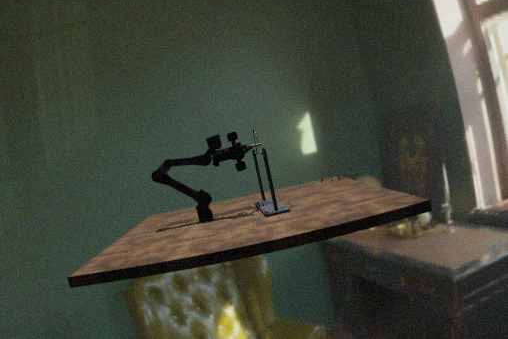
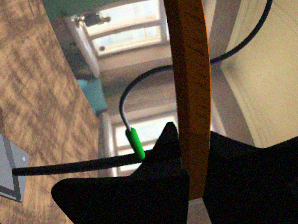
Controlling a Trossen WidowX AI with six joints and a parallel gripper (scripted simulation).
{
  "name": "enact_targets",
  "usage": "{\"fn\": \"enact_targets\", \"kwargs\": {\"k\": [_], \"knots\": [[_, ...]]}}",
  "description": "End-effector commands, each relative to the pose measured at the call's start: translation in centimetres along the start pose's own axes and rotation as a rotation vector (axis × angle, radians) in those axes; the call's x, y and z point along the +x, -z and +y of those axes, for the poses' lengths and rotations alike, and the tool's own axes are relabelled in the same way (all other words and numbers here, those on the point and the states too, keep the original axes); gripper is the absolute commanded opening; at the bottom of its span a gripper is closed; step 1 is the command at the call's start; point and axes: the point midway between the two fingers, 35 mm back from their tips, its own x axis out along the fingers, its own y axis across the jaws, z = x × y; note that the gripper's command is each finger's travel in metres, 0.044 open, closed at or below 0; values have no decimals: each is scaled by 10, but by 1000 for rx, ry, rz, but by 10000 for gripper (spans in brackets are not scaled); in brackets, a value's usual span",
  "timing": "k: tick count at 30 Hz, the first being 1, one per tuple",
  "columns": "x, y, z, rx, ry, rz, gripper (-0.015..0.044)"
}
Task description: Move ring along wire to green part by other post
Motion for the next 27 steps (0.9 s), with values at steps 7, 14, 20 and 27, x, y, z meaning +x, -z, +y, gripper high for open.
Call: {"fn": "enact_targets", "kwargs": {"k": [7,14,20,27], "knots": [[-3,-1,31,143,-84,14,-150],[-9,-7,56,286,-162,27,-150],[-15,-14,77,415,-232,38,-150],[-21,-27,99,568,-307,36,-150]]}}
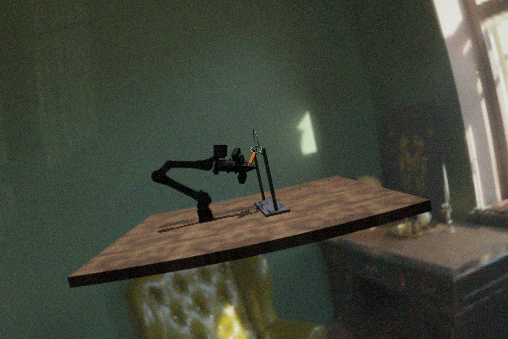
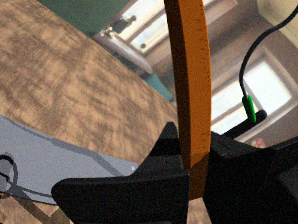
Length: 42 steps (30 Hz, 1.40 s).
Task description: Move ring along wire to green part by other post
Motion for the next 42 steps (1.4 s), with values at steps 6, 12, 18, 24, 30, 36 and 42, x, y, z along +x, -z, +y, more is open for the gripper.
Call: {"fn": "enact_targets", "kwargs": {"k": [6,12,18,24,30,36,42], "knots": [[7,0,32,160,-81,-52,-150],[3,-5,54,290,-144,-44,-150],[-3,-13,76,418,-206,-31,-150],[-11,-22,94,537,-264,-19,-150],[-18,-33,109,639,-312,-7,-150],[-25,-43,120,717,-348,2,-150],[-30,-52,128,769,-372,9,-150]]}}
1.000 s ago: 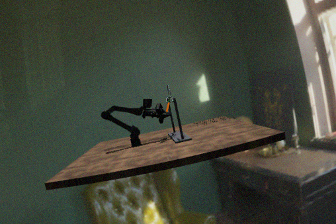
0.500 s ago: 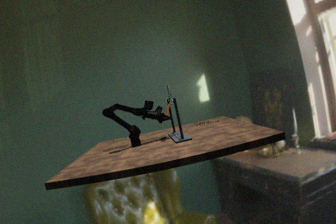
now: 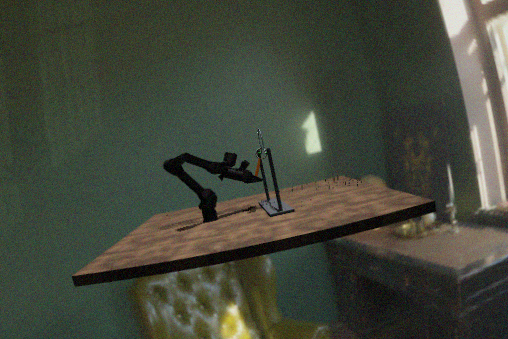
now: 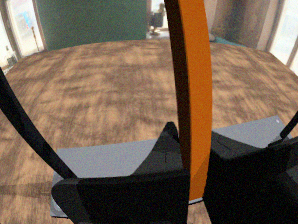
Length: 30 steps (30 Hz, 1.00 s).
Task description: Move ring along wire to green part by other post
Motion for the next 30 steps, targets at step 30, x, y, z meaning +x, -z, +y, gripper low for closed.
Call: {"fn": "enact_targets", "kwargs": {"k": [30], "knots": [[-6,-4,43,83,-16,6,-150]]}}
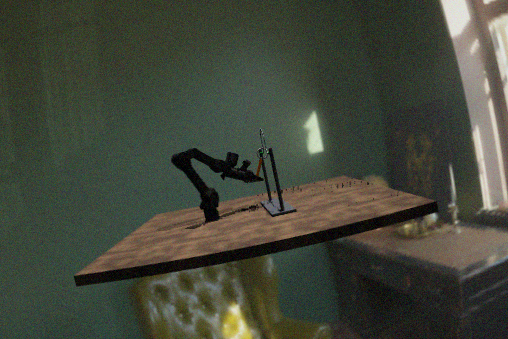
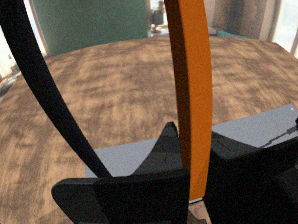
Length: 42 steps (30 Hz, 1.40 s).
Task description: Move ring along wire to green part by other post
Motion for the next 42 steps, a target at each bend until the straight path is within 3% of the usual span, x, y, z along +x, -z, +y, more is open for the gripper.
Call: {"fn": "enact_targets", "kwargs": {"k": [1,42], "knots": [[0,-1,4,3,4,-2,-150],[5,16,22,4,7,-3,-150]]}}
